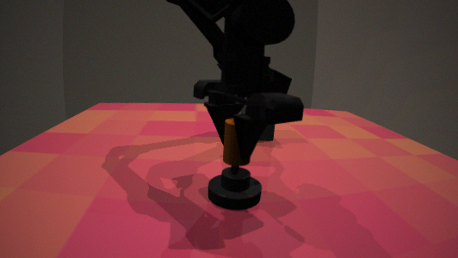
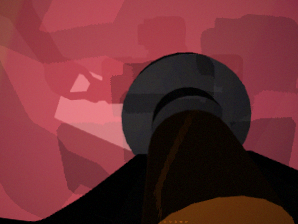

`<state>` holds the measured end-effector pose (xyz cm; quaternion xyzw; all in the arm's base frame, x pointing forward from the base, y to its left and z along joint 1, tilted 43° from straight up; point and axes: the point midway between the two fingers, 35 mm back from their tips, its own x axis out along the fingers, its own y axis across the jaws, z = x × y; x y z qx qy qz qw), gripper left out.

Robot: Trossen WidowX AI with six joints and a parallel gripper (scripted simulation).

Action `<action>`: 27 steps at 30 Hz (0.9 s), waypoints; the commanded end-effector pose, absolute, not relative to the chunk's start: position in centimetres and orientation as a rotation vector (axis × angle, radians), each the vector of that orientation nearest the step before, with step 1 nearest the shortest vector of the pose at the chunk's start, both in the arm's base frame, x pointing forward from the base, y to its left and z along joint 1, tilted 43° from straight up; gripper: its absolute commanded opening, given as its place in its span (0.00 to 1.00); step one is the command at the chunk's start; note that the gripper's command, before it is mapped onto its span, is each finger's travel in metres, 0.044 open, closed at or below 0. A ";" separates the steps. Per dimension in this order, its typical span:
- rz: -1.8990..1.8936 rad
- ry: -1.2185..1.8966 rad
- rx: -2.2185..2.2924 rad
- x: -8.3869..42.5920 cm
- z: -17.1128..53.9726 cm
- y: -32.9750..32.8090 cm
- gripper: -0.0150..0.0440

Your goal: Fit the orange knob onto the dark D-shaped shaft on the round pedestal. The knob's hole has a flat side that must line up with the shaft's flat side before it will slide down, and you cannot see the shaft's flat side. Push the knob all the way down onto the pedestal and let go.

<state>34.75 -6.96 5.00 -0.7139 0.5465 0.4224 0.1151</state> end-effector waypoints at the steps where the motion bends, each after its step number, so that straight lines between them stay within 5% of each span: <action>1: 1.235 1.594 -2.101 34.9 5.2 -6.9 0.25; 27: 1.235 1.594 -2.101 35.1 4.8 -7.0 0.25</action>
